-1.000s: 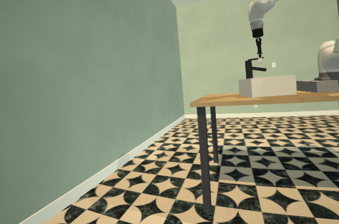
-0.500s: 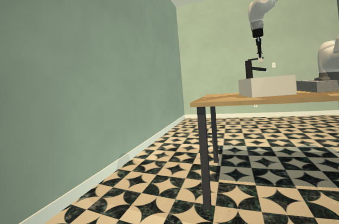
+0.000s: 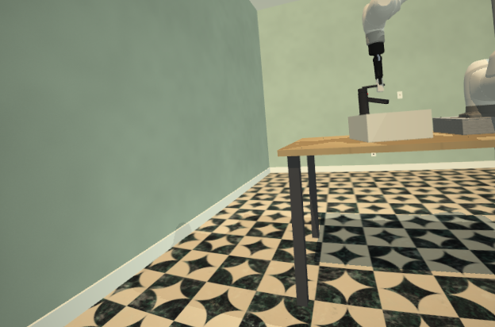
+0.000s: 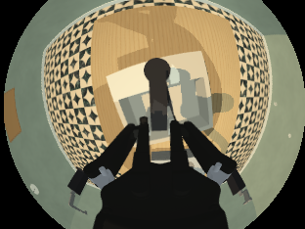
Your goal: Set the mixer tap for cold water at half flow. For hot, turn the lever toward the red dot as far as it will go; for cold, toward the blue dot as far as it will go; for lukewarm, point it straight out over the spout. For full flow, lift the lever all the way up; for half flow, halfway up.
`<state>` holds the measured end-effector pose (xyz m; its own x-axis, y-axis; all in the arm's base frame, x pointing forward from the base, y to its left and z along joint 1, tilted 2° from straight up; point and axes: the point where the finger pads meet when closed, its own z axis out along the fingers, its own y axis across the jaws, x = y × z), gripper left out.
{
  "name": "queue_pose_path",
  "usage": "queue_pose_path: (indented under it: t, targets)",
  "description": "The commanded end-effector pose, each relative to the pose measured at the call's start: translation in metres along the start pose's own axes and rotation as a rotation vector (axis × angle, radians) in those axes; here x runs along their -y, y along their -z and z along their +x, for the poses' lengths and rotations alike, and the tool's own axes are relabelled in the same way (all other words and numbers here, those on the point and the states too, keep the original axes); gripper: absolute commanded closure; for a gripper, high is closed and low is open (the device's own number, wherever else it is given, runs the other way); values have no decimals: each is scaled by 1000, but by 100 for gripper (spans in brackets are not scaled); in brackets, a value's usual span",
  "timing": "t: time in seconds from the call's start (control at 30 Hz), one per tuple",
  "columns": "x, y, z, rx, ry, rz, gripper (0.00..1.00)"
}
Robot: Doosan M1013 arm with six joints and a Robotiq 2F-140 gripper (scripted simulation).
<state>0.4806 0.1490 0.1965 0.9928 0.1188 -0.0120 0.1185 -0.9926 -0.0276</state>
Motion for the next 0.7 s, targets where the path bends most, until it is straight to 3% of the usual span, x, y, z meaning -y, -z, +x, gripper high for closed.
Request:
queue_pose_path:
  t: [0.0, 0.67]
  targets:
    - [-7, 0, 0, 0, 81, 2, 100]
    - [-46, 0, 14, -1, 577, 2, 100]
